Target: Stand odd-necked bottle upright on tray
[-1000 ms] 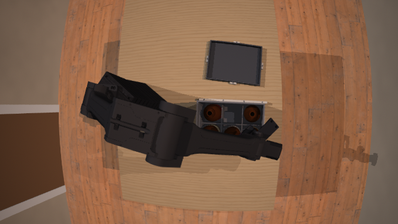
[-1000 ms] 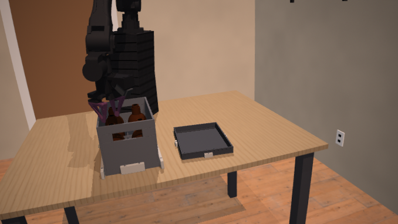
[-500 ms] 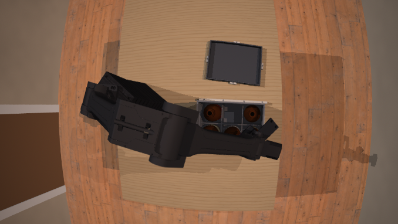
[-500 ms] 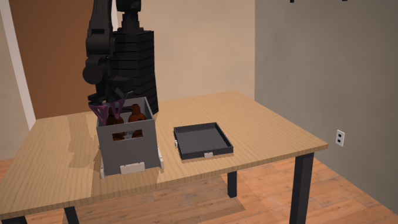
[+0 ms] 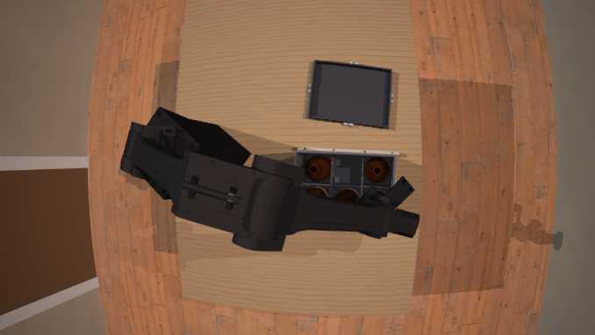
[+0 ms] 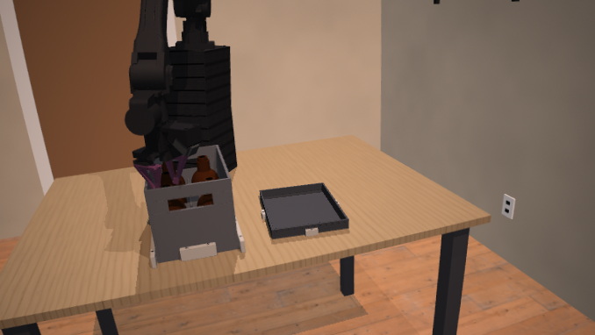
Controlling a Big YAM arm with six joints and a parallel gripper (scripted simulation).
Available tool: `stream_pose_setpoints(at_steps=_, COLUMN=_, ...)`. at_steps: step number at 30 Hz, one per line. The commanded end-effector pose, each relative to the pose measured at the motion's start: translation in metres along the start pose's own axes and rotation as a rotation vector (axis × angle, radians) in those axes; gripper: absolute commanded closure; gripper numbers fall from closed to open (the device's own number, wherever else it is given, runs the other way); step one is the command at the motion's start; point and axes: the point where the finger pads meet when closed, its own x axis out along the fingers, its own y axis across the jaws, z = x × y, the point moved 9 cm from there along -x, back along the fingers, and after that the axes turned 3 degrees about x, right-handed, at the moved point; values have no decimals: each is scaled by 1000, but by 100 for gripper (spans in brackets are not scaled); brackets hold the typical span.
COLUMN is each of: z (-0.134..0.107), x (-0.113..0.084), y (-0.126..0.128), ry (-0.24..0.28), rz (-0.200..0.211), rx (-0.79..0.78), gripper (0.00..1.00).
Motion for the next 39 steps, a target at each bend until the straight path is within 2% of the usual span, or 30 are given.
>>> stream_pose_setpoints(at_steps=1, z=17, x=4, y=-8, ry=-22, rz=-30, rx=-6, gripper=39)
stream_pose_setpoints(at_steps=3, z=17, x=5, y=-8, ry=-23, rz=-31, rx=-6, gripper=39)
stream_pose_setpoints(at_steps=5, z=22, x=-3, y=-12, ry=-35, rz=-48, rx=-8, gripper=39)
stream_pose_setpoints(at_steps=8, z=17, x=10, y=-8, ry=-22, rz=-30, rx=-6, gripper=39)
stream_pose_setpoints(at_steps=10, z=17, x=12, y=-7, ry=-22, rz=-30, rx=-6, gripper=39)
stream_pose_setpoints(at_steps=12, z=21, x=3, y=-12, ry=-32, rz=-45, rx=-8, gripper=39)
stream_pose_setpoints(at_steps=15, z=19, x=4, y=-13, ry=-31, rz=-45, rx=-4, gripper=39)
stream_pose_setpoints(at_steps=17, z=16, x=11, y=-10, ry=-24, rz=-35, rx=-3, gripper=39)
stream_pose_setpoints(at_steps=20, z=19, x=5, y=-13, ry=-32, rz=-46, rx=-5, gripper=39)
stream_pose_setpoints(at_steps=39, z=19, x=7, y=-12, ry=-30, rz=-43, rx=-5, gripper=39)
